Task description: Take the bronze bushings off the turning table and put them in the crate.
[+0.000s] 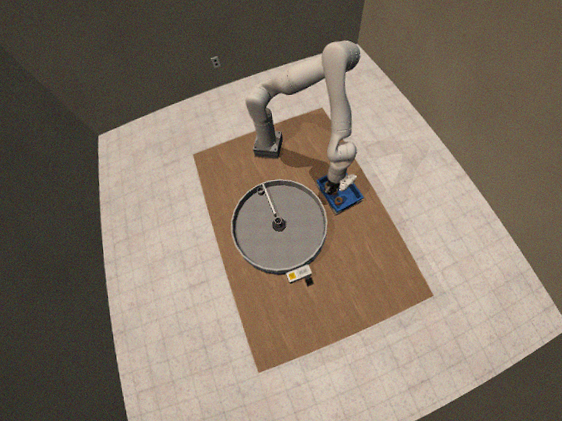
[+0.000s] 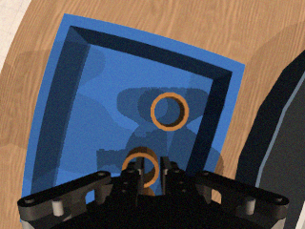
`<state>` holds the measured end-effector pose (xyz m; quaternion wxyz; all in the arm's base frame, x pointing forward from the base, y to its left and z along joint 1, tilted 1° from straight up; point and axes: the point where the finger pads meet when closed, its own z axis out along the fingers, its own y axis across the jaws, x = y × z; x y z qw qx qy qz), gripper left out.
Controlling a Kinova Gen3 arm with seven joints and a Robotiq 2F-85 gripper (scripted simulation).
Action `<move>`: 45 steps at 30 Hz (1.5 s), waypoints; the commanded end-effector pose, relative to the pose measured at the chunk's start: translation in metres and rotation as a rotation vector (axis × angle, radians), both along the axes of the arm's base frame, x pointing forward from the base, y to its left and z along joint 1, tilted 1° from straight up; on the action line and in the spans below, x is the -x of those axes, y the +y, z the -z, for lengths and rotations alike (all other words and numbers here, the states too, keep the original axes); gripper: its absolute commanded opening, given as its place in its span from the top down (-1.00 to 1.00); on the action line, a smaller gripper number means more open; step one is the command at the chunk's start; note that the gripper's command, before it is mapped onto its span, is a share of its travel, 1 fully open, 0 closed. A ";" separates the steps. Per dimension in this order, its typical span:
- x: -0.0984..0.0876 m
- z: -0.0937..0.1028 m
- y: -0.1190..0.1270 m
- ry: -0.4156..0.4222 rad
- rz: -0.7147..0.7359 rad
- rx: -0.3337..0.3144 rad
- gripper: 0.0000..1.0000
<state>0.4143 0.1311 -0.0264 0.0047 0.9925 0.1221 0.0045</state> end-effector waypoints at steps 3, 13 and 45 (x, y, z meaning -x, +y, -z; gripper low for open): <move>-0.001 -0.001 0.000 -0.002 0.000 -0.001 0.69; -0.001 -0.001 0.000 -0.002 0.000 -0.001 0.69; -0.001 -0.011 0.000 -0.001 0.000 -0.001 0.69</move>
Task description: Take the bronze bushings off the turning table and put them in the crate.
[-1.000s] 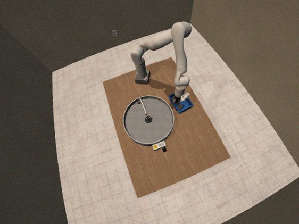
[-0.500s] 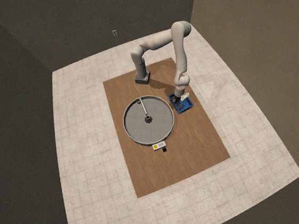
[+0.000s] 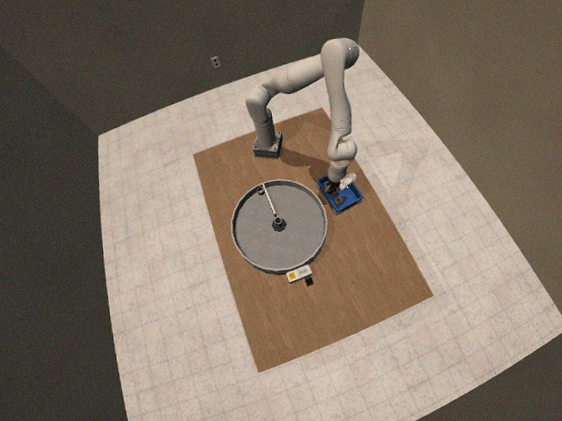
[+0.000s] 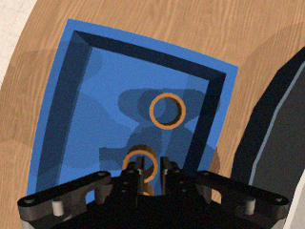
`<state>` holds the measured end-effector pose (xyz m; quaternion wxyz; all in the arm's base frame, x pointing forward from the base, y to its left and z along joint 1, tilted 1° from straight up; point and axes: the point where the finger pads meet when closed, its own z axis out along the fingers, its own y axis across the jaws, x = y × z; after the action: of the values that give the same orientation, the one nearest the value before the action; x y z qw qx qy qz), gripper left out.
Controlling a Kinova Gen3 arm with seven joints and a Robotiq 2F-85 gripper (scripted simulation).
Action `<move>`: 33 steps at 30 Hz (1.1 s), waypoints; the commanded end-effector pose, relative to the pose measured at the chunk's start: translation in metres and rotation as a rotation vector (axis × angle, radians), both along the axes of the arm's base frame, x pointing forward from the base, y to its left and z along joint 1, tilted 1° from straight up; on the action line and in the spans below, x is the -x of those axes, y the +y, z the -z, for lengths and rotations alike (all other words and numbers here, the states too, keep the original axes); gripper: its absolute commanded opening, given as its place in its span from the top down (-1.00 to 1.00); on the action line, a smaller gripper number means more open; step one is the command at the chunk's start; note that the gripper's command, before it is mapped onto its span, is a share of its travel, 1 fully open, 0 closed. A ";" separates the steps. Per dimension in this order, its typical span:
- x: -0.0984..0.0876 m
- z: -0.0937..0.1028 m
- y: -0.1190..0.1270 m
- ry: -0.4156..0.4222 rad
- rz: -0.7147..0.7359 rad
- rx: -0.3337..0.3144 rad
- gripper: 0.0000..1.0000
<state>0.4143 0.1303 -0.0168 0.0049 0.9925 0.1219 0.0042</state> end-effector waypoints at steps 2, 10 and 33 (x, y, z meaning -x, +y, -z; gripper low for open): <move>-0.001 -0.001 0.000 -0.002 0.000 -0.001 0.69; -0.001 -0.006 0.000 -0.002 0.000 -0.001 0.69; -0.001 -0.011 0.000 -0.002 0.000 -0.001 0.69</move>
<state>0.4144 0.1296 -0.0071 0.0050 0.9925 0.1217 0.0040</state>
